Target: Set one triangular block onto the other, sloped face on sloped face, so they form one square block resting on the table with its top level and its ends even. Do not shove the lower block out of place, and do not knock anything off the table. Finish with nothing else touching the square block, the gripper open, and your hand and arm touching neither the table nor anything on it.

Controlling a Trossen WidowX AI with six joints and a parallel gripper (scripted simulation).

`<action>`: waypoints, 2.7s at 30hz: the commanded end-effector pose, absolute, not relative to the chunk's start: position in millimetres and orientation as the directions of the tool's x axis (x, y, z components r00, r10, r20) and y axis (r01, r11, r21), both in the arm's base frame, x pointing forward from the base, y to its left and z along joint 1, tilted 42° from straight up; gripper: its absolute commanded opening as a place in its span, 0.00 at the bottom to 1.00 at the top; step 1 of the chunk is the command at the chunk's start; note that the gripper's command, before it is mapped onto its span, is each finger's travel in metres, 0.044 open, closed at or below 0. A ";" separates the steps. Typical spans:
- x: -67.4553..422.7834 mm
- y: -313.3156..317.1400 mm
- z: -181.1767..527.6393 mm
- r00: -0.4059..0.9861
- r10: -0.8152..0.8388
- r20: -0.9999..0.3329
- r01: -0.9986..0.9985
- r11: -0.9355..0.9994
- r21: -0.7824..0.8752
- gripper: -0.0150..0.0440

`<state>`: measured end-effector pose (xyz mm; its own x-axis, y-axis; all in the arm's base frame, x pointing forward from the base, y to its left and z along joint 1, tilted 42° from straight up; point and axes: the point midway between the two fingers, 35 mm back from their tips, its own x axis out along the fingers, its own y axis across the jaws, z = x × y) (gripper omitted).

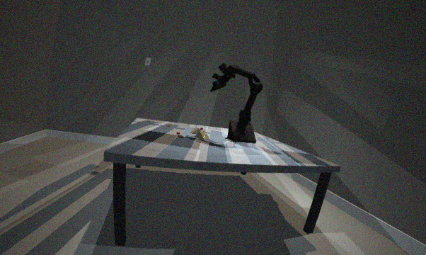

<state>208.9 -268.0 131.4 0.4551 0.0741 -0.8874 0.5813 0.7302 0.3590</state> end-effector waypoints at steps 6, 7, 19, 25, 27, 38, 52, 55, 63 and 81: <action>280.8 -186.7 103.2 0.344 0.442 -0.828 -0.382 0.872 0.306 1.00; 284.6 -180.2 101.4 0.331 0.466 -0.821 -0.448 0.843 0.298 1.00; 318.9 -101.7 81.3 0.135 0.686 -0.715 -0.951 0.293 0.102 1.00; 329.2 -59.7 72.5 0.018 0.764 -0.645 -0.996 -0.039 -0.074 1.00; 331.5 -45.5 70.2 -0.021 0.788 -0.616 -0.978 -0.144 -0.150 1.00; 335.9 -0.8 63.4 -0.145 0.843 -0.518 -0.825 -0.392 -0.407 1.00; 336.3 2.6 61.0 -0.144 0.842 -0.519 -0.825 -0.392 -0.407 1.00; 336.8 6.7 58.2 -0.144 0.842 -0.520 -0.825 -0.392 -0.407 1.00; 337.7 17.6 50.9 -0.143 0.841 -0.523 -0.825 -0.393 -0.406 1.00; 337.8 42.9 35.3 -0.141 0.840 -0.524 -0.826 -0.392 -0.406 1.00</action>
